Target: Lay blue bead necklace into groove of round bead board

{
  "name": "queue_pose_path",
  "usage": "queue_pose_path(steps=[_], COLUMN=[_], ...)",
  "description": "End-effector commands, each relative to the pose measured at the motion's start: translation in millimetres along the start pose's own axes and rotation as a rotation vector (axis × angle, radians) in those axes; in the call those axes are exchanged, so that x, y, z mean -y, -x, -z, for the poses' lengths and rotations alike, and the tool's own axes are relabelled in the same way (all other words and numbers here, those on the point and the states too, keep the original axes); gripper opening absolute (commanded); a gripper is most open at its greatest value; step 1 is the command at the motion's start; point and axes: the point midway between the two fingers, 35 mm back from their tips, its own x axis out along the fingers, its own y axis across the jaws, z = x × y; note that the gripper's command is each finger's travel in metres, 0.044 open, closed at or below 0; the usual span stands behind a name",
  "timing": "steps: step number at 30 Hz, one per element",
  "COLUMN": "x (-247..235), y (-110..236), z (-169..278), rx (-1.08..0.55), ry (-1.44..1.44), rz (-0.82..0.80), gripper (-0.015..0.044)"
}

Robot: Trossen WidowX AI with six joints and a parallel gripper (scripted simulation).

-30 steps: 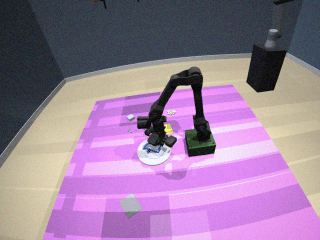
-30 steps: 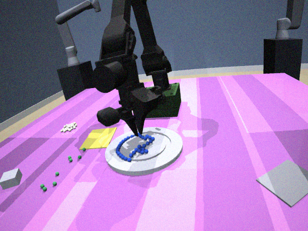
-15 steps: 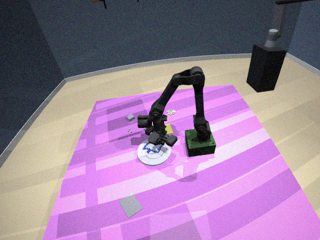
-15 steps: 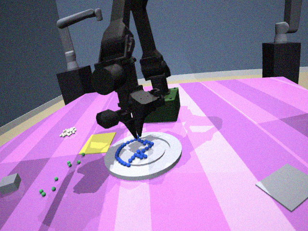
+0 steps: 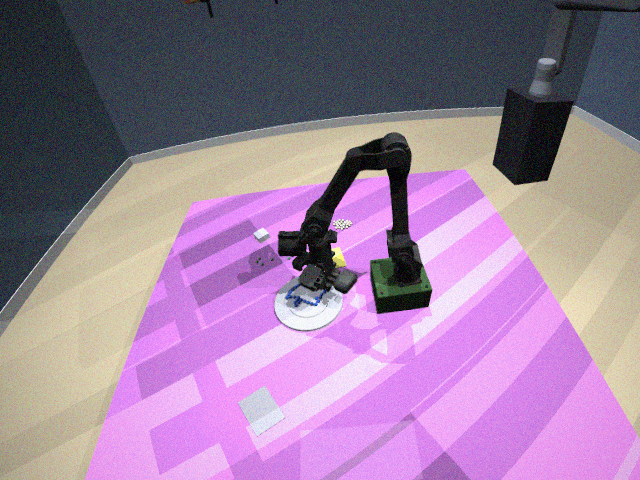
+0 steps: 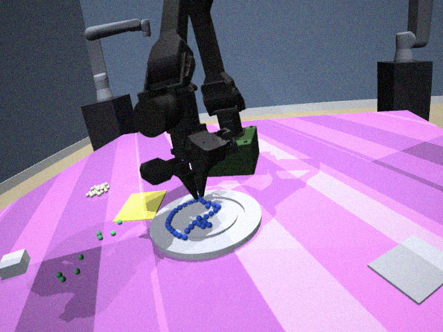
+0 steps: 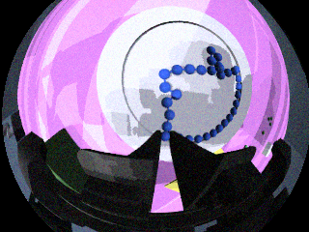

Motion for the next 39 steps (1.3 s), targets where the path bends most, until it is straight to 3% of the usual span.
queue_pose_path(steps=[1, 2, 19, 39], x=[-2.2, -2.2, -1.6, -1.6], y=[-4.1, -4.1, 0.2, 4.1], z=[1.8, 1.8, 1.1, 1.1], rx=[-0.008, -0.008, -0.005, -0.007], ry=[0.006, 0.006, 0.001, 0.006], rz=[-0.008, -0.008, -0.007, -0.008], gripper=[0.0, 0.0, 0.044, 0.044])
